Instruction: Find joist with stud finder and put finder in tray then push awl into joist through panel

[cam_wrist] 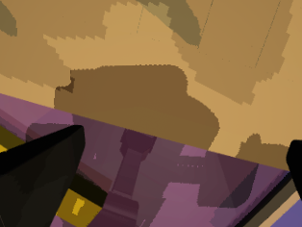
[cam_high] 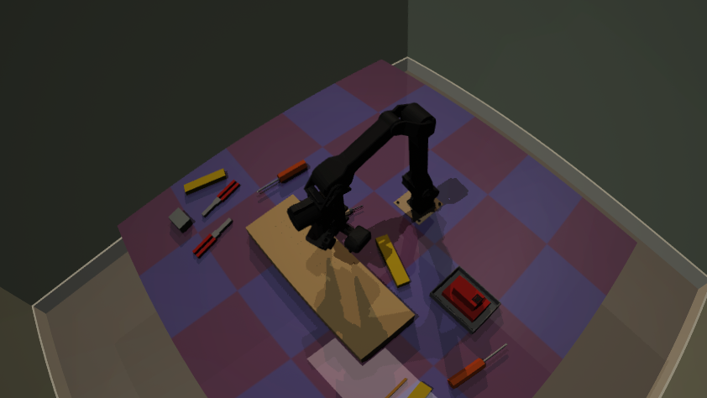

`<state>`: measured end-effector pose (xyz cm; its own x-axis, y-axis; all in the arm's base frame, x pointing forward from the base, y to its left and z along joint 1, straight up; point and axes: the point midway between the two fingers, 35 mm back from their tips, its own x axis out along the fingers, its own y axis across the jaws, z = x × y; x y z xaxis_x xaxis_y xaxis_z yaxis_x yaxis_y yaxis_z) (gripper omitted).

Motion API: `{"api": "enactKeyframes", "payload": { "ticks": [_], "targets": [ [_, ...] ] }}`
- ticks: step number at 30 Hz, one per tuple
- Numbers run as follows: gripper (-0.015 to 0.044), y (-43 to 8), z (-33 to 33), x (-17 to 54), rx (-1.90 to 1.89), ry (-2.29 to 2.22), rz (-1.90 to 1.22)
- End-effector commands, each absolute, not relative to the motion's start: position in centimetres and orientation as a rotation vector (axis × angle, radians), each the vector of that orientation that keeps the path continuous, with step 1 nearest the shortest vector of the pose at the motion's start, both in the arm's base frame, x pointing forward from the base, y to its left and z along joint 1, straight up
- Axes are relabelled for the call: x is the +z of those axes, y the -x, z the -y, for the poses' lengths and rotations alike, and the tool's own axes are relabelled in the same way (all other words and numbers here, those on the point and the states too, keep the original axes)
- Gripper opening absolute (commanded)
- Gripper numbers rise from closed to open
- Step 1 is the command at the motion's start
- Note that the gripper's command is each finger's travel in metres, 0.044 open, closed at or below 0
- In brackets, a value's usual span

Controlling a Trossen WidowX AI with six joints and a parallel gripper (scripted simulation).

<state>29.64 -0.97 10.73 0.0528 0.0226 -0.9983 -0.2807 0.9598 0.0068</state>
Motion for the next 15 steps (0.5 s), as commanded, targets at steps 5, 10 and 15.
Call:
{"api": "enactKeyframes", "payload": {
  "ticks": [5,10,15],
  "targets": [
    [0.0440,-24.9,11.5,9.2,-0.118,-0.117,-1.612],
    [0.0440,-24.3,12.2,9.1,-0.146,-0.146,-1.618],
    [0.0440,-24.4,12.3,9.1,-0.146,-0.146,-1.618]
  ]
}}
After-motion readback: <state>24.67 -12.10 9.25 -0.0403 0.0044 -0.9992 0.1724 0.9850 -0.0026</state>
